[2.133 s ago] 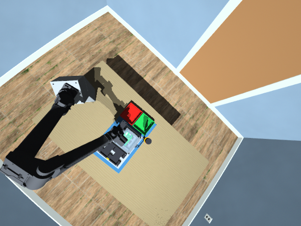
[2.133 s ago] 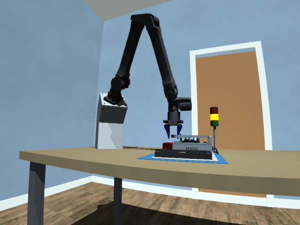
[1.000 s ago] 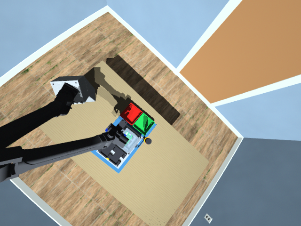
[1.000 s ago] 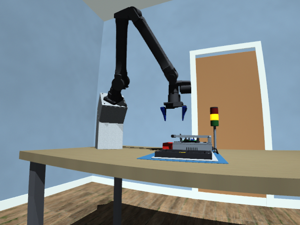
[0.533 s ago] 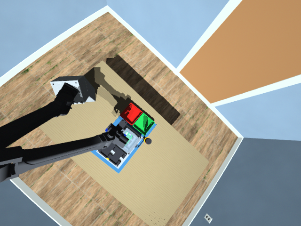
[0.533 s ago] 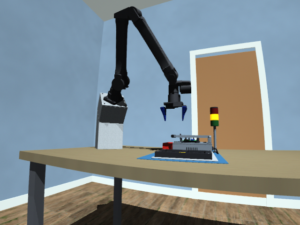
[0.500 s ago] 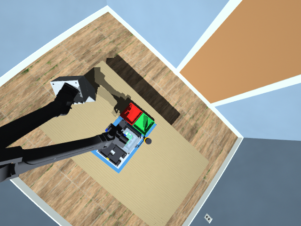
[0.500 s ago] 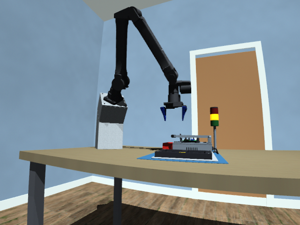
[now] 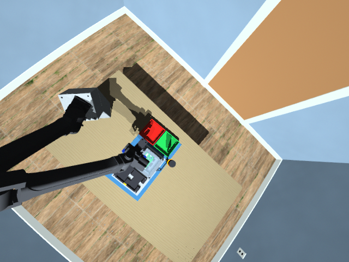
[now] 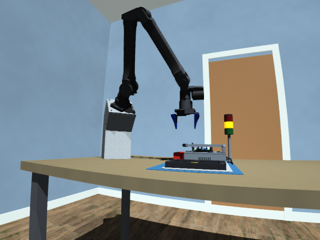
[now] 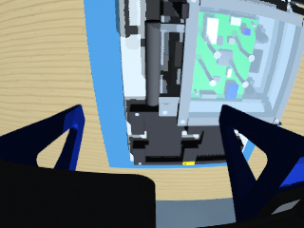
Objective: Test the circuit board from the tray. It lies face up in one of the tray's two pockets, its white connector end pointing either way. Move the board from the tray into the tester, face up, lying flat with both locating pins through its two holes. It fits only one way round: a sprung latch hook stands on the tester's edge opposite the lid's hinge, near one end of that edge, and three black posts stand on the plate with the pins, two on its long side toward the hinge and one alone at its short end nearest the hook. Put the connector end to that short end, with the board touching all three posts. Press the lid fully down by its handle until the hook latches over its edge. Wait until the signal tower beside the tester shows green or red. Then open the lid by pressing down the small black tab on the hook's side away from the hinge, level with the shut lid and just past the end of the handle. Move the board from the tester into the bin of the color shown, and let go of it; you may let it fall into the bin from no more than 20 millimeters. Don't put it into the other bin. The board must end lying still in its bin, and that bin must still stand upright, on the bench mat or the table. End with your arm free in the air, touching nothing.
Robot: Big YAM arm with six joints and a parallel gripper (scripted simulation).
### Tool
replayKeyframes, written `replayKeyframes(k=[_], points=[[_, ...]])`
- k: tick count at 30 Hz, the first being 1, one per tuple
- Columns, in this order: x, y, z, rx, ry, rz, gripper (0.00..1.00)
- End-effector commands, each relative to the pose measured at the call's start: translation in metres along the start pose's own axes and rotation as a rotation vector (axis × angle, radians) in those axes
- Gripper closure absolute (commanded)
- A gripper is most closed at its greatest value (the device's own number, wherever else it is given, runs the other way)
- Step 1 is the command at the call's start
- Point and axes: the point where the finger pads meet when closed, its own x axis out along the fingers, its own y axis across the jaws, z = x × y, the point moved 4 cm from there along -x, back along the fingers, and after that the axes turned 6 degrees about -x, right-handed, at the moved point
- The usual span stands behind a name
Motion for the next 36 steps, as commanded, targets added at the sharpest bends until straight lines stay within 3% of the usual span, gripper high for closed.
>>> replayKeyframes(k=[1, 11, 12, 36], points=[[-0.0086, -0.0111, -0.0031, 0.016, 0.001, -0.025, 0.00], [-0.0086, -0.0111, -0.0031, 0.016, 0.001, -0.025, 0.00], [-0.0086, -0.0111, -0.0031, 0.016, 0.001, -0.025, 1.00], [-0.0086, -0.0111, -0.0031, 0.016, 0.001, -0.025, 1.00]])
